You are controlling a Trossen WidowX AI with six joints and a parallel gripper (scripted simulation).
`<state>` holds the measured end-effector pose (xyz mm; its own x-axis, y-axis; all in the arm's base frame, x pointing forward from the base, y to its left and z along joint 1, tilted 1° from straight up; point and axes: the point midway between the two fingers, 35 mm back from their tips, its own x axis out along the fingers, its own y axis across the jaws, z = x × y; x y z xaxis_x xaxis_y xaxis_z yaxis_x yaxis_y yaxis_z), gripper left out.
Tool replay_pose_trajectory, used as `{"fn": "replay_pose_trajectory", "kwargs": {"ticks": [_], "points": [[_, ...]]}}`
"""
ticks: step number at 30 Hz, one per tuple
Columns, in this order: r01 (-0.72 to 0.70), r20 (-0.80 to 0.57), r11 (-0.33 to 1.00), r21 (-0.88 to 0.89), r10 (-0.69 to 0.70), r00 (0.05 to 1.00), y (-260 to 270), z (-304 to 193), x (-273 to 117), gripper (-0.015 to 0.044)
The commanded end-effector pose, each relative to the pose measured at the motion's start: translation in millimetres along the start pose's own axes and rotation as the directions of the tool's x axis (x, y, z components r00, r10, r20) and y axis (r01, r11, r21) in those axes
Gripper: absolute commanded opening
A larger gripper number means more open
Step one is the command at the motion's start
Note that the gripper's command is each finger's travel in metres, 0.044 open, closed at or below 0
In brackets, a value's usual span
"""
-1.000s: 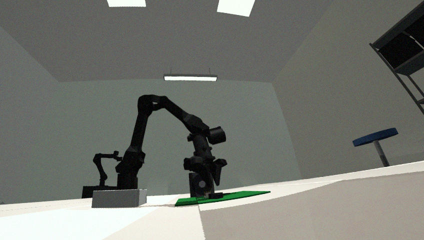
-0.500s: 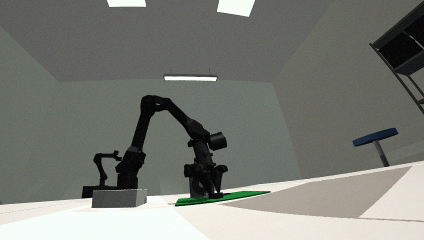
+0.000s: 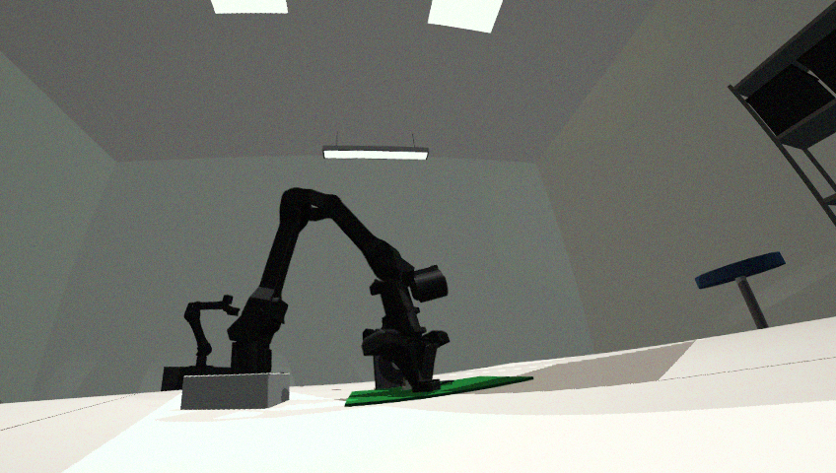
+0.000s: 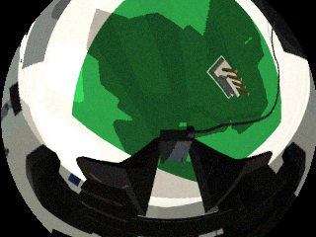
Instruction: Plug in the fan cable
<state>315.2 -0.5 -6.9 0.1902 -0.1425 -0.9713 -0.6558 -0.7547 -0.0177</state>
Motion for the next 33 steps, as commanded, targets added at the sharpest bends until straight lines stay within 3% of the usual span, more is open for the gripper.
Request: {"fn": "replay_pose_trajectory", "kwargs": {"ticks": [1,10,33], "points": [[0.001,-0.001,1.0,0.0,-0.001,1.0,-0.2,-0.2,-0.3,0.0072],[0.001,-0.001,1.0,0.0,-0.001,1.0,-0.2,-0.4,-0.8,0.0],[-0.005,-0.001,1.0,0.003,0.005,1.0,-1.1,-18.5,-68.2,0.0]]}}
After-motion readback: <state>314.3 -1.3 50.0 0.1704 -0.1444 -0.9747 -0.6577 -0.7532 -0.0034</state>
